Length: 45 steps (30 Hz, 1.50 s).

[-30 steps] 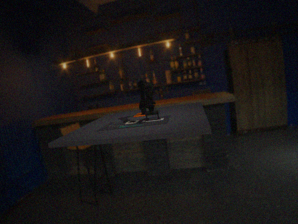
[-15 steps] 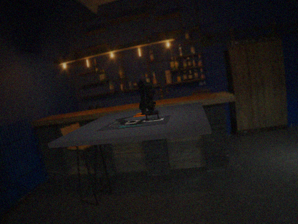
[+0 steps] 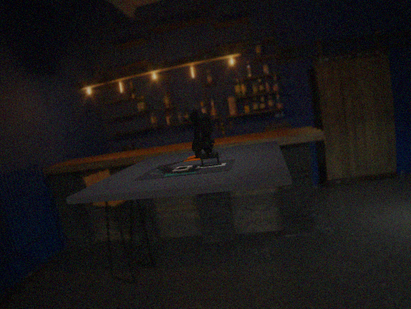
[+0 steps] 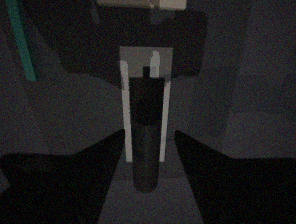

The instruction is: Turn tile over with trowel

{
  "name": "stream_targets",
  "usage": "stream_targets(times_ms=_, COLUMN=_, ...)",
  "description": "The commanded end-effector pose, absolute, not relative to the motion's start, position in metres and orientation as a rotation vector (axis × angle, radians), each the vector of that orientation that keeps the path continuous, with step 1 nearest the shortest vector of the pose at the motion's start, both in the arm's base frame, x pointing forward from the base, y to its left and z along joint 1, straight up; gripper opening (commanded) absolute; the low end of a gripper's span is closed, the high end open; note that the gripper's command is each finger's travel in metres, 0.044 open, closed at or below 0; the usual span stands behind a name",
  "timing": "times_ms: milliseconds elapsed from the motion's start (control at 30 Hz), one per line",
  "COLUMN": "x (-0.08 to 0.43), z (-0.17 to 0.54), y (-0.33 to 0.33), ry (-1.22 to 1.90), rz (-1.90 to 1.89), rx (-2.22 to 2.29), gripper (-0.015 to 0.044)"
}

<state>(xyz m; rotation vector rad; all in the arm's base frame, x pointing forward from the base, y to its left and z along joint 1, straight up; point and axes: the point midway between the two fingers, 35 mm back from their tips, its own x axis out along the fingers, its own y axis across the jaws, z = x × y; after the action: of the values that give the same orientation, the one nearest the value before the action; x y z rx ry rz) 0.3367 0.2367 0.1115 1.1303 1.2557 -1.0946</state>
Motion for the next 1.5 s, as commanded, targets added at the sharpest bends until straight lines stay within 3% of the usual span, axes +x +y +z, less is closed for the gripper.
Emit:
stream_targets(times_ms=0, x=0.336, z=0.144, y=0.236, ry=1.250, rz=-1.085, rx=1.147, gripper=0.0270)
stream_targets(times_ms=233, x=0.335, z=0.151, y=0.236, ry=1.250, rz=-1.085, rx=1.147, gripper=0.0270)
stream_targets(times_ms=300, x=0.335, z=0.156, y=0.235, ry=1.251, rz=-1.077, rx=1.146, gripper=0.0300)
stream_targets(times_ms=733, x=0.329, z=0.164, y=0.242, ry=1.283, rz=-0.953, rx=1.066, gripper=0.0300)
stream_targets(times_ms=1467, x=0.333, z=0.150, y=0.248, ry=1.280, rz=-0.351, rx=0.553, gripper=0.0300)
